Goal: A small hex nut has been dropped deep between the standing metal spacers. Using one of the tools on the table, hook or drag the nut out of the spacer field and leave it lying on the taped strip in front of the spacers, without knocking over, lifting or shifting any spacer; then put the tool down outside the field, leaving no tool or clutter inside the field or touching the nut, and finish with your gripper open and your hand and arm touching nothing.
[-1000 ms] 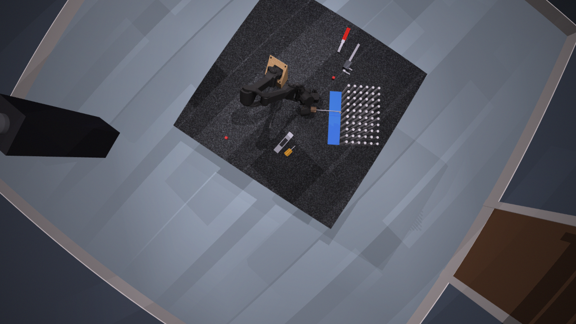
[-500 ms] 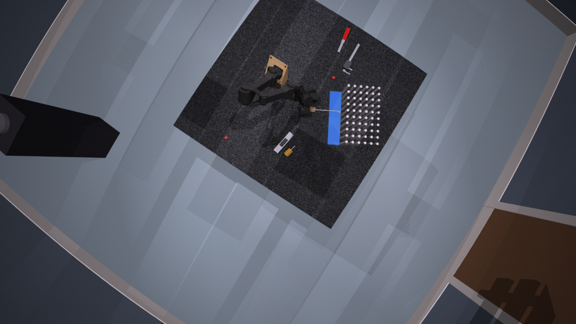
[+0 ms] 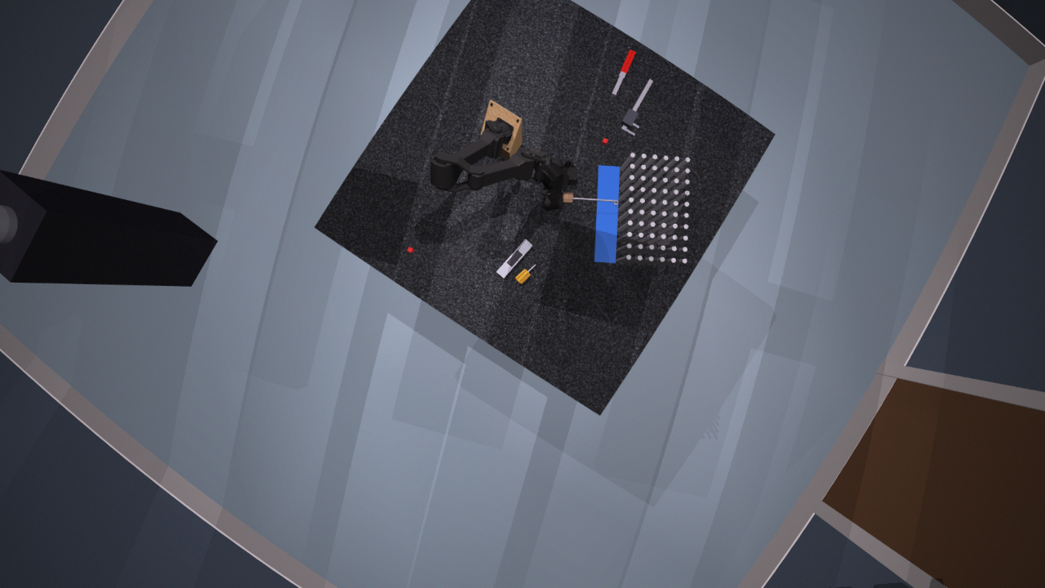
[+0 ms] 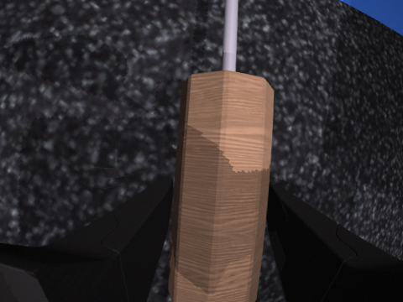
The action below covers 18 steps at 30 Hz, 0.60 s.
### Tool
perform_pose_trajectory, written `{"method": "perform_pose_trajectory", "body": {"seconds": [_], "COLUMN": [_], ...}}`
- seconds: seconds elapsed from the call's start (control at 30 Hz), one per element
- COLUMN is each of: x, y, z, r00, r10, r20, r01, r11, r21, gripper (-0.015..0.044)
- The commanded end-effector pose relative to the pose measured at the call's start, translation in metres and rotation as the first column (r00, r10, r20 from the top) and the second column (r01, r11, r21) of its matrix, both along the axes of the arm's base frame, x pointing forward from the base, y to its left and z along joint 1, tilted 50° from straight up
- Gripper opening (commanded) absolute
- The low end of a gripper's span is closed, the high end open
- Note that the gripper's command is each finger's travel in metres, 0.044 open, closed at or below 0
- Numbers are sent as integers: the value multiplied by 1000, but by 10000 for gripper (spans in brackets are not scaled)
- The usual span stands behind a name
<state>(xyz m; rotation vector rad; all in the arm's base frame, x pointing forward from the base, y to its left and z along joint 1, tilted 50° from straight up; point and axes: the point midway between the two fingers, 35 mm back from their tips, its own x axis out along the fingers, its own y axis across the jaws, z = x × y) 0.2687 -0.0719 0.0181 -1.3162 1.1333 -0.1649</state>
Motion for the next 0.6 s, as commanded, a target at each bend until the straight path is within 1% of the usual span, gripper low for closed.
{"method": "perform_pose_trajectory", "body": {"seconds": [0.0, 0.37, 0.57], "x": [2, 2, -6], "y": [2, 6, 6], "z": [3, 7, 13], "r00": [1000, 1000, 1000], "r10": [-3, -4, -4], "r20": [9, 11, 10], "r01": [3, 4, 4], "r11": [1000, 1000, 1000], "r21": [2, 2, 2], "gripper": [0, 0, 0]}}
